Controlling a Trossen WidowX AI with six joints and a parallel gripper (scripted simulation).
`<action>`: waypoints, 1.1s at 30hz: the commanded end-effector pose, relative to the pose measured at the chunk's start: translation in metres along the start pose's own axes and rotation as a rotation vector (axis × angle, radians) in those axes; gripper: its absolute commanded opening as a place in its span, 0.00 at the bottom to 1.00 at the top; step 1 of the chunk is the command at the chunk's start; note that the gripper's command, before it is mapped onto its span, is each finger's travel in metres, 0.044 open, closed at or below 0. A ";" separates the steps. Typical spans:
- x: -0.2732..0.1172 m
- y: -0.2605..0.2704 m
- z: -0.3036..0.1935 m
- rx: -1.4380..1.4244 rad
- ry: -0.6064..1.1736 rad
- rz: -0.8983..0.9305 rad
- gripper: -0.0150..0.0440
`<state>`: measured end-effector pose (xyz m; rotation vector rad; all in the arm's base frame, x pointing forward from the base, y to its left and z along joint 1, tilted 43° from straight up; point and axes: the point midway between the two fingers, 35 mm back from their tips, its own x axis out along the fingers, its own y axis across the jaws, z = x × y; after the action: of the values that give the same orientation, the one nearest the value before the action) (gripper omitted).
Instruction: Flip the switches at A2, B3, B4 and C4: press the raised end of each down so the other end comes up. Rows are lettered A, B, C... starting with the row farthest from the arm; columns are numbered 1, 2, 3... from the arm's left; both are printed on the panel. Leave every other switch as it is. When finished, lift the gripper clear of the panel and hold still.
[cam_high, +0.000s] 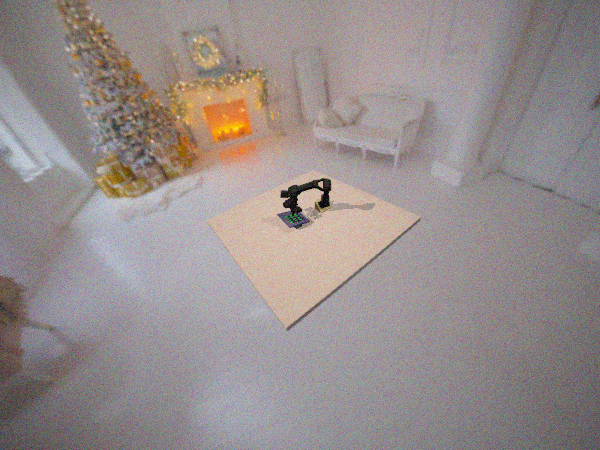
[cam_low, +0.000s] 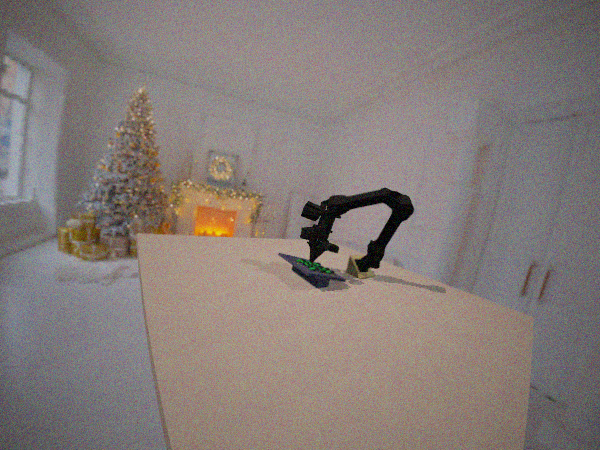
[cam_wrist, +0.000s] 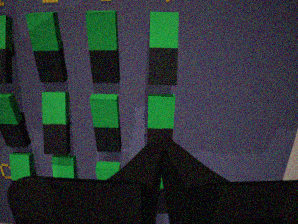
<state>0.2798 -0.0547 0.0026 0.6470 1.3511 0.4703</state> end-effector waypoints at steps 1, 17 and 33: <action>0.000 0.001 0.001 0.004 -0.005 0.005 0.25; -0.065 -0.001 -0.031 0.006 0.024 0.003 0.25; -0.020 0.000 -0.039 0.006 -0.003 0.005 0.25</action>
<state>0.2372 -0.0642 0.0162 0.6457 1.3534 0.4706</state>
